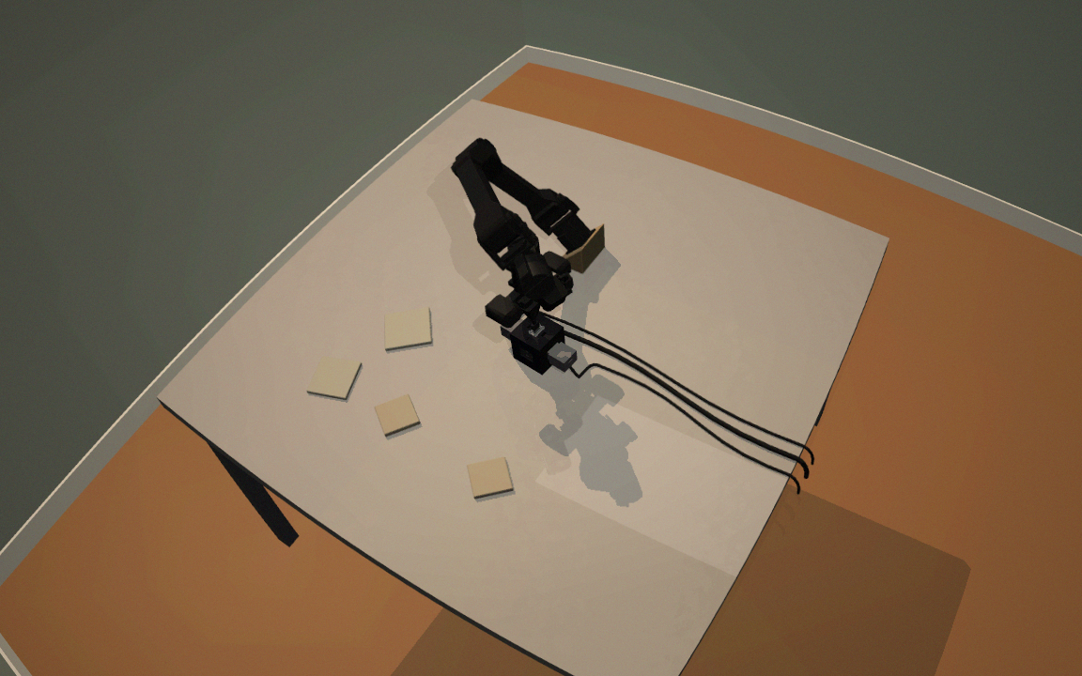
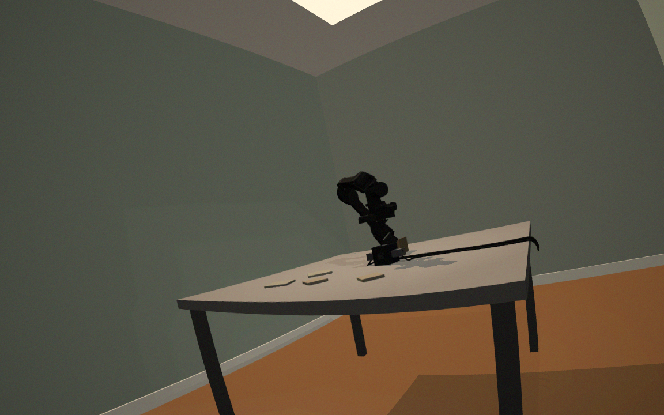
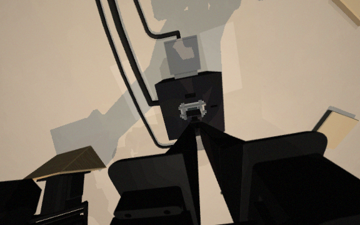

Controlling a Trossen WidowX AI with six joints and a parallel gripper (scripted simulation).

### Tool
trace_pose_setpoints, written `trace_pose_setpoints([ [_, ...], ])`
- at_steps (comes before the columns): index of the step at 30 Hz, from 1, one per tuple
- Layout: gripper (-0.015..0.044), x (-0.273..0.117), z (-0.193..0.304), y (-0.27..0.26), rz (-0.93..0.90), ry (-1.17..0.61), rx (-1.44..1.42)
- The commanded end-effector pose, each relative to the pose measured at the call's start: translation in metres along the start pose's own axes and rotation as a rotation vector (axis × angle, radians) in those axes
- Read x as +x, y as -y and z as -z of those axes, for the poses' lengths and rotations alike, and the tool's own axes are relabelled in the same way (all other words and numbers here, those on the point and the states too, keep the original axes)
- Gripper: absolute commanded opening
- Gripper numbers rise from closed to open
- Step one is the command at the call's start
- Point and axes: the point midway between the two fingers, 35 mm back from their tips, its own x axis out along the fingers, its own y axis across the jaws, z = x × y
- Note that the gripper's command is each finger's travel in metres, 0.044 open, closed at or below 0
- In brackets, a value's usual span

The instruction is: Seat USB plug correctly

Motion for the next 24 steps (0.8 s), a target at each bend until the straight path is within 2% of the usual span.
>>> trace_pose_setpoints([
  [1,0.0000,-0.0002,0.0000,0.0000,0.000,0.000,0.000],
  [24,0.0000,-0.0070,-0.0001,-0.0001,0.000,0.000,0.000],
])
